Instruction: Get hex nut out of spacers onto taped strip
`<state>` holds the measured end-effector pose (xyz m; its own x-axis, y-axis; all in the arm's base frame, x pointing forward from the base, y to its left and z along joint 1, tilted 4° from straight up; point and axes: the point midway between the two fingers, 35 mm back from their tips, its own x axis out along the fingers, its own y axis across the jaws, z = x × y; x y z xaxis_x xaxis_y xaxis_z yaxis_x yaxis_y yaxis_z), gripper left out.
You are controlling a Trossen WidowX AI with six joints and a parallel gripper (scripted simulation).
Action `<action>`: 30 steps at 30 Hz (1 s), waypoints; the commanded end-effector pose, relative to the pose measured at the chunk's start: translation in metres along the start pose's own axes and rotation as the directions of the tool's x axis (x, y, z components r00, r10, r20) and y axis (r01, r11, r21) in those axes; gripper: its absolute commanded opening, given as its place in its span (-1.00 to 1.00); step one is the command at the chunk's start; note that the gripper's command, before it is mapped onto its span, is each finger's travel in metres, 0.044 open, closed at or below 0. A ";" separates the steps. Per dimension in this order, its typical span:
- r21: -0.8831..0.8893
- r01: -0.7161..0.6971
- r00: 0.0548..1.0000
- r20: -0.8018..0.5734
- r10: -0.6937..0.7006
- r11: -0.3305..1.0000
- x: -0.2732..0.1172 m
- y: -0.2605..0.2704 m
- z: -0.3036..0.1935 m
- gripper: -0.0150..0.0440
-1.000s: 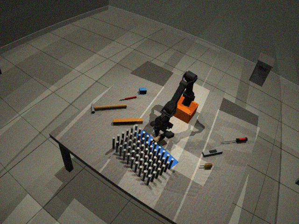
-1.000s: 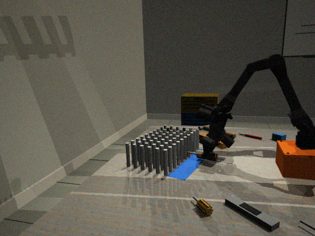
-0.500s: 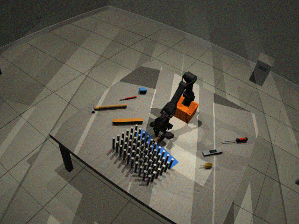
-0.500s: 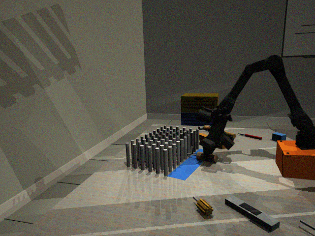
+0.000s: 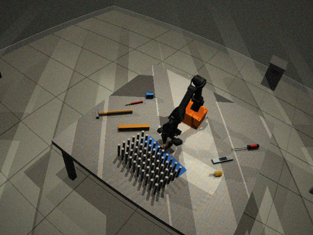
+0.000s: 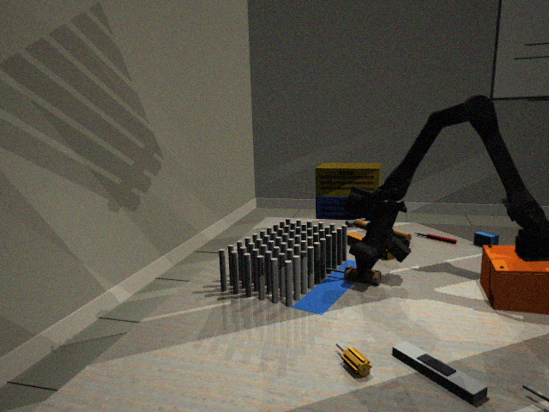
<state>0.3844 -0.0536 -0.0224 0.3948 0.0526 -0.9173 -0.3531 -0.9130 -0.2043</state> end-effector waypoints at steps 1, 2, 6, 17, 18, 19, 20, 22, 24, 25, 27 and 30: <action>0.000 0.003 1.000 0.001 -0.003 1.000 -0.002 0.000 0.003 -0.49; 0.000 0.003 1.000 0.001 -0.003 1.000 -0.002 0.000 0.004 -0.49; 0.000 0.003 1.000 0.001 -0.003 1.000 -0.002 0.000 0.006 -0.49; 0.002 0.002 1.000 0.003 -0.002 1.000 -0.004 0.000 0.012 -0.49; 0.002 0.002 1.000 0.003 -0.002 1.000 -0.004 0.001 0.012 -0.49; 0.002 0.002 1.000 0.003 -0.002 1.000 -0.004 0.001 0.013 -0.49; 0.002 0.002 1.000 0.003 -0.002 1.000 -0.004 0.001 0.013 -0.49; 0.002 0.002 1.000 0.003 -0.002 1.000 -0.005 0.001 0.014 -0.49; 0.002 0.002 1.000 0.003 -0.002 1.000 -0.005 0.001 0.016 -0.49; 0.002 0.002 1.000 0.003 -0.002 1.000 -0.005 0.001 0.016 -0.49; 0.002 0.001 1.000 0.003 -0.001 1.000 -0.005 0.001 0.017 -0.49; 0.003 0.001 1.000 0.004 -0.001 1.000 -0.006 0.001 0.019 -0.49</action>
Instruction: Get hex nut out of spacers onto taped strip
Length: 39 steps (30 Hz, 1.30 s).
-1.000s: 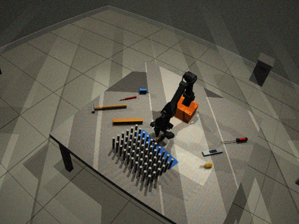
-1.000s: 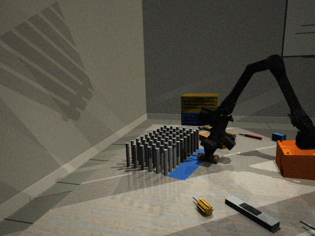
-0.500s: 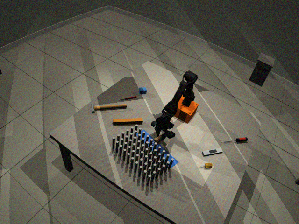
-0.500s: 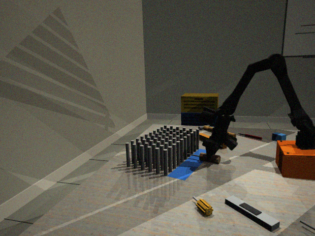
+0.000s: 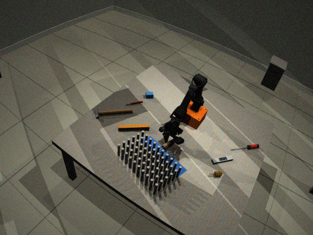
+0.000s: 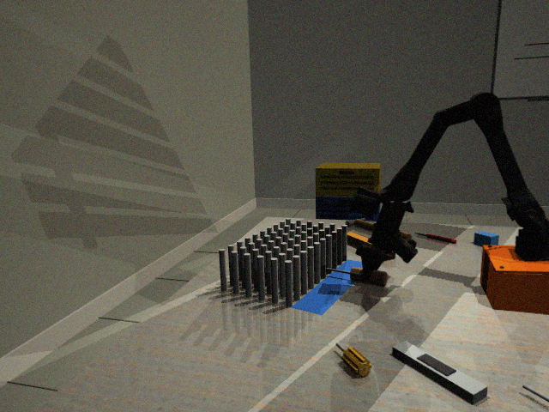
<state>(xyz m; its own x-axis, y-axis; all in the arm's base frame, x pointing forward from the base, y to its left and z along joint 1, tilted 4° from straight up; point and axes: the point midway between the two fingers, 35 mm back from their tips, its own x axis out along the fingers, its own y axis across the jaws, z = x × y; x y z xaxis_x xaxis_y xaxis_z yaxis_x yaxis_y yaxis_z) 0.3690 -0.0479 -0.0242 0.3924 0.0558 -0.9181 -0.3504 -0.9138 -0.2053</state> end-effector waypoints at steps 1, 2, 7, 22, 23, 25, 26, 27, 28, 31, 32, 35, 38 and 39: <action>0.005 -0.001 1.000 0.000 0.001 1.000 -0.002 0.000 0.003 -0.49; 0.005 -0.001 1.000 0.000 0.001 1.000 -0.002 0.000 0.004 -0.49; 0.005 -0.001 1.000 0.001 0.001 1.000 -0.002 0.000 0.006 -0.49; 0.005 -0.001 1.000 0.002 0.001 1.000 -0.005 0.000 0.015 -0.49; 0.005 -0.001 1.000 0.002 0.001 1.000 -0.005 0.000 0.015 -0.49; 0.005 -0.001 1.000 0.002 0.001 1.000 -0.005 0.001 0.016 -0.49; 0.005 -0.001 1.000 0.002 0.001 1.000 -0.005 0.001 0.017 -0.49; 0.006 -0.001 1.000 0.002 0.001 1.000 -0.005 0.001 0.017 -0.49; 0.006 -0.001 1.000 0.002 0.001 1.000 -0.006 0.001 0.018 -0.49; 0.006 -0.001 1.000 0.003 0.001 1.000 -0.006 0.001 0.019 -0.49; 0.006 -0.001 1.000 0.003 0.001 1.000 -0.006 0.001 0.020 -0.49; 0.006 -0.001 1.000 0.003 0.001 1.000 -0.007 0.001 0.022 -0.49; 0.006 -0.001 1.000 0.003 0.001 1.000 -0.007 0.001 0.023 -0.49; 0.006 -0.001 1.000 0.003 0.001 1.000 -0.007 0.001 0.024 -0.49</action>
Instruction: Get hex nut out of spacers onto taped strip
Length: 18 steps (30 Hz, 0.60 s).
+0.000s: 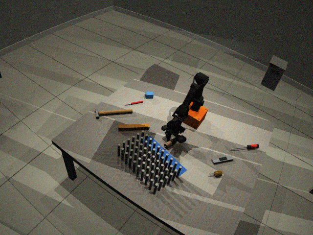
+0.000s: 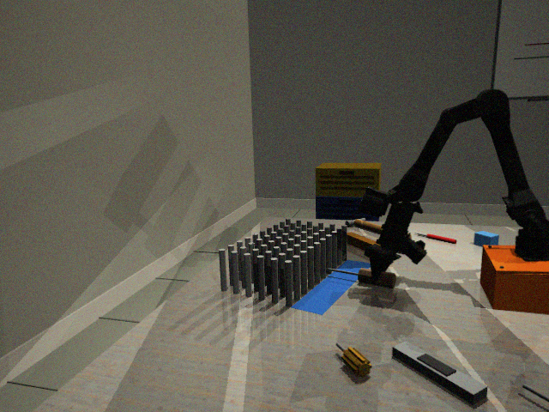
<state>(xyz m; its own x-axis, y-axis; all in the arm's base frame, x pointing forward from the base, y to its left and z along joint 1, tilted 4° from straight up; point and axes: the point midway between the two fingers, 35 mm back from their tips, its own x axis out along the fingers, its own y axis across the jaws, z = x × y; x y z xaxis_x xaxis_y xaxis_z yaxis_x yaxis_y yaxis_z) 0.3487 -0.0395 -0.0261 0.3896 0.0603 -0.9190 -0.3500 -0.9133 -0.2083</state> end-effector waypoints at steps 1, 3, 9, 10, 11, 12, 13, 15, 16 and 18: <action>0.005 -0.004 1.000 -0.001 0.004 1.000 -0.002 0.001 0.003 -0.49; 0.005 -0.004 1.000 -0.001 0.004 1.000 -0.002 0.001 0.004 -0.49; 0.005 -0.005 1.000 0.000 0.005 1.000 -0.003 0.001 0.008 -0.49; 0.005 -0.005 1.000 0.000 0.005 1.000 -0.003 0.001 0.008 -0.49; 0.005 -0.005 1.000 0.000 0.005 1.000 -0.003 0.001 0.009 -0.49; 0.005 -0.005 1.000 0.000 0.005 1.000 -0.003 0.001 0.010 -0.49; 0.005 -0.005 1.000 0.000 0.005 1.000 -0.003 0.001 0.010 -0.49; 0.005 -0.005 1.000 0.000 0.005 1.000 -0.004 0.001 0.011 -0.49; 0.005 -0.005 1.000 0.000 0.005 1.000 -0.004 0.001 0.012 -0.49; 0.005 -0.005 1.000 0.000 0.005 1.000 -0.004 0.001 0.013 -0.49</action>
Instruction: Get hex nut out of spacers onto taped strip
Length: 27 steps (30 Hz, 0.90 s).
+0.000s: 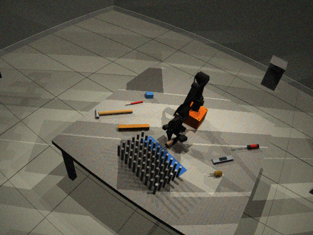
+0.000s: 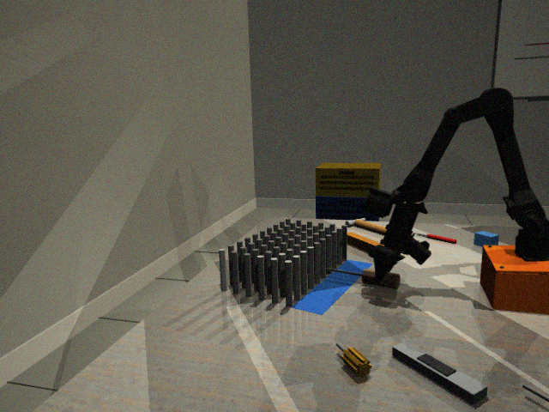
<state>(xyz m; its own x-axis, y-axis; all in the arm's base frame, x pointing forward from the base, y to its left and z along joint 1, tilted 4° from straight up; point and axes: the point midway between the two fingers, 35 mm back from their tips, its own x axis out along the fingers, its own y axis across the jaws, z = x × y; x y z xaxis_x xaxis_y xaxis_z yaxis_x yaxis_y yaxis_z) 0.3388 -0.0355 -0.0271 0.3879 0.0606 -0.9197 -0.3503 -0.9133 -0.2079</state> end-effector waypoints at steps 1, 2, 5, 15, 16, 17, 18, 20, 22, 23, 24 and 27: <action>0.005 -0.004 1.000 -0.001 0.004 1.000 -0.002 0.001 0.003 -0.49; 0.005 -0.004 1.000 -0.001 0.004 1.000 -0.002 0.001 0.004 -0.49; 0.005 -0.004 1.000 -0.001 0.004 1.000 -0.002 0.001 0.006 -0.49; 0.005 -0.004 1.000 0.000 0.004 1.000 -0.004 0.001 0.011 -0.49; 0.005 -0.004 1.000 0.000 0.004 1.000 -0.004 0.001 0.012 -0.49; 0.005 -0.004 1.000 0.000 0.004 1.000 -0.004 0.001 0.012 -0.49; 0.005 -0.004 1.000 0.000 0.004 1.000 -0.004 0.001 0.013 -0.49; 0.005 -0.005 1.000 0.000 0.005 1.000 -0.005 0.001 0.014 -0.49; 0.005 -0.005 1.000 0.001 0.005 1.000 -0.005 0.001 0.015 -0.49; 0.005 -0.005 1.000 0.001 0.005 1.000 -0.005 0.001 0.016 -0.49; 0.005 -0.005 1.000 0.001 0.005 1.000 -0.005 0.001 0.016 -0.49; 0.005 -0.005 1.000 0.001 0.005 1.000 -0.006 0.001 0.018 -0.49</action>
<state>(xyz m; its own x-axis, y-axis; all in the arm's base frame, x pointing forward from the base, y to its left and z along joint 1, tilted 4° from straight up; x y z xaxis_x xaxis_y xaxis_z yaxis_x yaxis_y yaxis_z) 0.3240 -0.0295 -0.0285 0.3853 0.0612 -0.9207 -0.3507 -0.9132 -0.2074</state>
